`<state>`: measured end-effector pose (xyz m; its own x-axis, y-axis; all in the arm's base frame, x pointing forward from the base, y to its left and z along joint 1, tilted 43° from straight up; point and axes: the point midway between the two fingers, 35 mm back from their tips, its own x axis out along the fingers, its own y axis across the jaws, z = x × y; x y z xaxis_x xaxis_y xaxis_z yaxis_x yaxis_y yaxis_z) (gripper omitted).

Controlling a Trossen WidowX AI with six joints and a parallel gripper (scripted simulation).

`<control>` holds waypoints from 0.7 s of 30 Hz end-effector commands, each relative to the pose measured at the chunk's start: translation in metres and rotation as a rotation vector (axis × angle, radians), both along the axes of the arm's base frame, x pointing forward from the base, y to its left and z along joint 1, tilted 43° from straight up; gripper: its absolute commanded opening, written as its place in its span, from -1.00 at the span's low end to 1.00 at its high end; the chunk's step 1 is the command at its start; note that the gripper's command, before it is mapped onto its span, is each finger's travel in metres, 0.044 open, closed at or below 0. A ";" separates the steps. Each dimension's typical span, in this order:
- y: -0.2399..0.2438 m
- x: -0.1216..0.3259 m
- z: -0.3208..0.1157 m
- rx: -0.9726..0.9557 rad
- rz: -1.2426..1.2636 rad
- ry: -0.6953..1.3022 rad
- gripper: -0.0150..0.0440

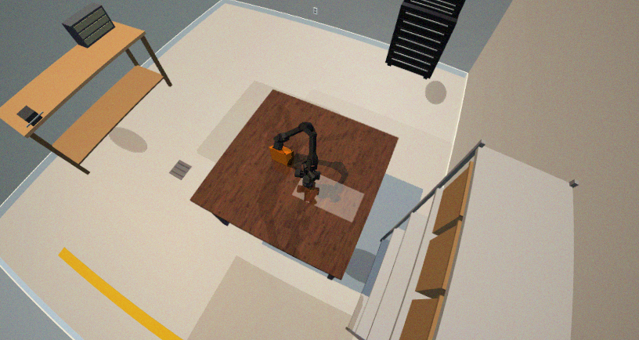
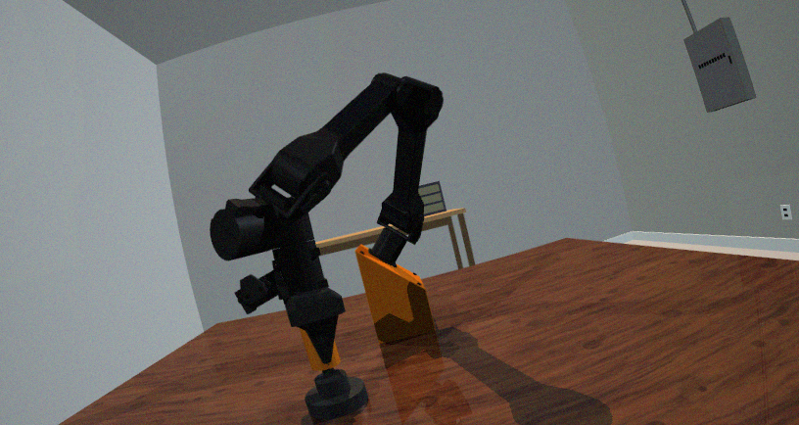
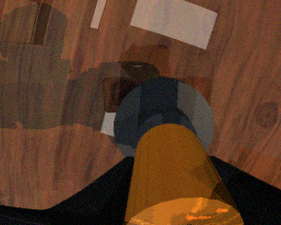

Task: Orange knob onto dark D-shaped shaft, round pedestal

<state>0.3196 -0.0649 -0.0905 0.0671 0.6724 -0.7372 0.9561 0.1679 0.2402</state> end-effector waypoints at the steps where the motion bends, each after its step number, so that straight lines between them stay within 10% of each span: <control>1: 0.001 0.001 0.000 0.000 -0.005 0.002 -0.49; 21: -0.003 0.001 0.003 0.004 -0.044 0.038 -0.49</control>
<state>0.3199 -0.0662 -0.0883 0.0671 0.6732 -0.7364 0.9603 0.1567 0.2307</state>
